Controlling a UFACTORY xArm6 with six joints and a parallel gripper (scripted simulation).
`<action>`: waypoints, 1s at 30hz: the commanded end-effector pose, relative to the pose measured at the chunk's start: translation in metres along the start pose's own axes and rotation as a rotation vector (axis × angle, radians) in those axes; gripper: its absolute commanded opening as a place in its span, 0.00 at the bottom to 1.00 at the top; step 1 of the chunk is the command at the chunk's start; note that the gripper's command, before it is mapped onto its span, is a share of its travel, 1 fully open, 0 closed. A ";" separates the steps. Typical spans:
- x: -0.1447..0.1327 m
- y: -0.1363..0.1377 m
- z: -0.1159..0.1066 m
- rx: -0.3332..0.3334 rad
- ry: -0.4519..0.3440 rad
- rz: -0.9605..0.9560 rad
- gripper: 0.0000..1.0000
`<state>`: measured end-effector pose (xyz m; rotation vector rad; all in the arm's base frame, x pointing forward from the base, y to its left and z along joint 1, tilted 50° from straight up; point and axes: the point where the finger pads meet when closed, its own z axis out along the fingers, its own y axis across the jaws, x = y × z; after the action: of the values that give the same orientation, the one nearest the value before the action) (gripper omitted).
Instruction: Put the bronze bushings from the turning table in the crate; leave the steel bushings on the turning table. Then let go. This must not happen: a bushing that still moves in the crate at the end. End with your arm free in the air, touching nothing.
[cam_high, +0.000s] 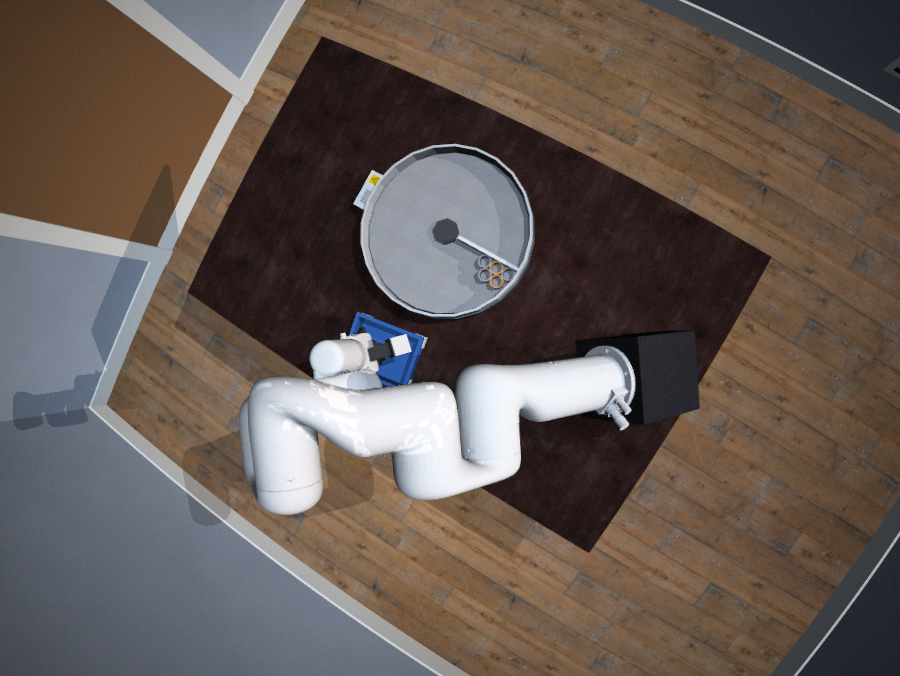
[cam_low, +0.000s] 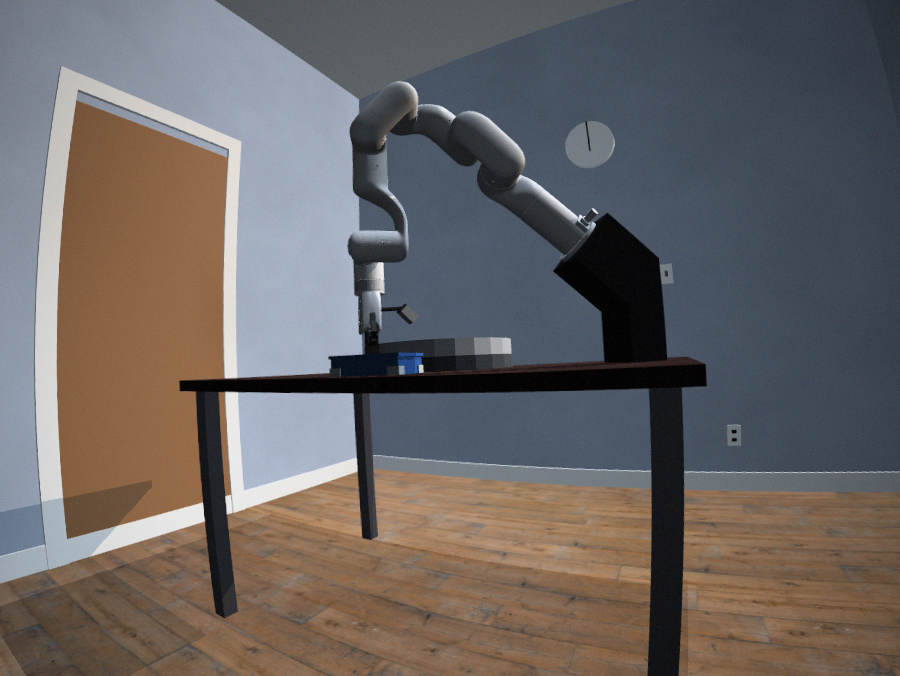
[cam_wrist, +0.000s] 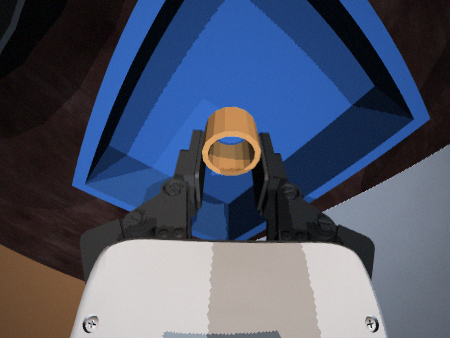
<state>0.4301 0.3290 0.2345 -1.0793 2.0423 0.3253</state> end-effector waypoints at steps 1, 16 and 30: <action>-0.001 -0.001 0.007 0.002 -0.010 0.000 0.00; -0.001 -0.001 0.013 0.002 -0.010 0.000 0.00; -0.001 -0.001 0.013 0.002 -0.010 0.000 0.00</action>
<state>0.4377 0.3366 0.2255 -1.0765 2.0350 0.3284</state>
